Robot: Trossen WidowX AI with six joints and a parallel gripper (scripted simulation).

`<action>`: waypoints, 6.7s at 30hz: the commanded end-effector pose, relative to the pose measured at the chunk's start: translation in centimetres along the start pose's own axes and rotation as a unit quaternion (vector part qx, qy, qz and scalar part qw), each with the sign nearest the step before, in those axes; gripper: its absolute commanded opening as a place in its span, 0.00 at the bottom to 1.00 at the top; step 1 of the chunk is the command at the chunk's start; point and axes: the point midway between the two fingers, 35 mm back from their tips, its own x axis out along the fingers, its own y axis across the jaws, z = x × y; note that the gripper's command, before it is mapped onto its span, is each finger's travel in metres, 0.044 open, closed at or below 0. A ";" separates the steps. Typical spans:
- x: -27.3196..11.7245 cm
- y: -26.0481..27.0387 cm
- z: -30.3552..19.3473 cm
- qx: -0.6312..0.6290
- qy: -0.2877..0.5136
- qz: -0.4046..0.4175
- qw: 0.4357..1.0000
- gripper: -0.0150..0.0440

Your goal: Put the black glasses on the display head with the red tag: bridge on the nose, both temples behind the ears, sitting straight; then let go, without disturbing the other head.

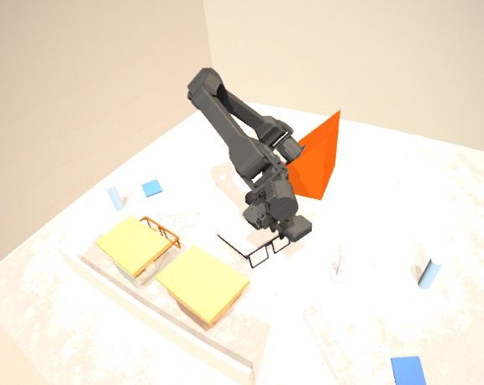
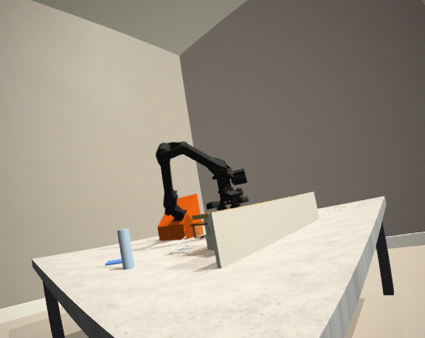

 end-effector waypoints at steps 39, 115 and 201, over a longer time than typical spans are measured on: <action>2.8 -0.3 -0.1 0.000 0.000 -0.003 1.000 0.25; -16.6 -14.0 2.1 -0.581 -0.211 0.032 0.785 0.25; -16.1 -19.9 0.7 -0.844 -0.262 -0.093 0.458 0.25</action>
